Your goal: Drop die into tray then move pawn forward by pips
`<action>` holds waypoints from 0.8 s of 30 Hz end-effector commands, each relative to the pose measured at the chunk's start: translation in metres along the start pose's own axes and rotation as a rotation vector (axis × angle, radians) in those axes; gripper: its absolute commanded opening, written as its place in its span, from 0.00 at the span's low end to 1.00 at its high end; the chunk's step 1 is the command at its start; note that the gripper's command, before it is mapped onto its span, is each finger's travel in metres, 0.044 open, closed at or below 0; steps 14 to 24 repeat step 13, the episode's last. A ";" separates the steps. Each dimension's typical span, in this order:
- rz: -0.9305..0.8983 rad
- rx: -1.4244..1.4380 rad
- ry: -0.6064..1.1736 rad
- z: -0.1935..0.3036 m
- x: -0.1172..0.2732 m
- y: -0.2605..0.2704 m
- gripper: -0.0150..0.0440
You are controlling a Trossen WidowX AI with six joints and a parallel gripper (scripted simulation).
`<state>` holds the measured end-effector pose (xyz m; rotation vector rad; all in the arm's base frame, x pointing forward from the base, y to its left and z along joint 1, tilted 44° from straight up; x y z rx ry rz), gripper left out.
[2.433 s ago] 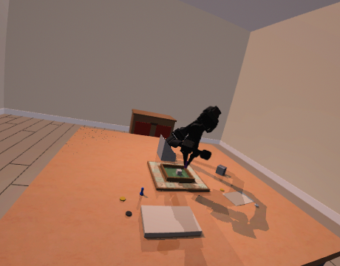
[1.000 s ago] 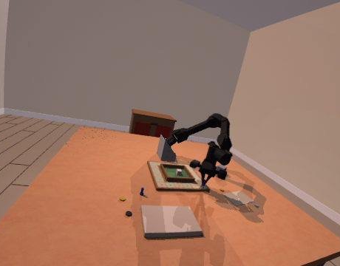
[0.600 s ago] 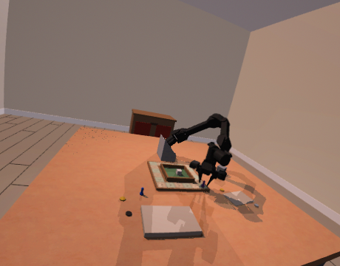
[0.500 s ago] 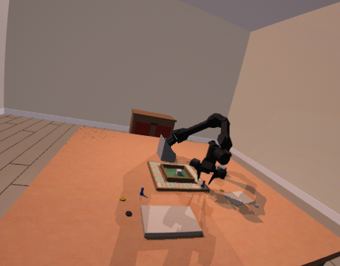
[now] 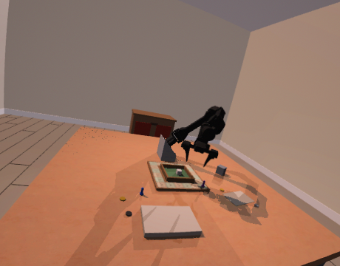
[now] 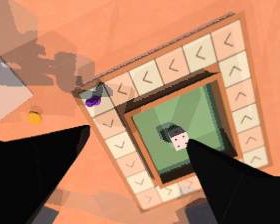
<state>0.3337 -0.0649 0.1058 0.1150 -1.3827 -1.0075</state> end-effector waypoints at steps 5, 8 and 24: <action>0.015 0.289 0.016 0.063 0.034 -0.087 1.00; 0.003 0.380 0.024 0.085 0.039 -0.105 1.00; 0.015 0.239 0.001 0.046 0.032 -0.074 1.00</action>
Point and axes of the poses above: the point midway between the two fingers, 35 mm back from their tips, its own x axis back along the fingers, its own y axis across the jaws, z = x × y, the point moved 3 cm from there along x, back along the fingers, and after that the axes turned 6 degrees about x, right-handed, at the moved point
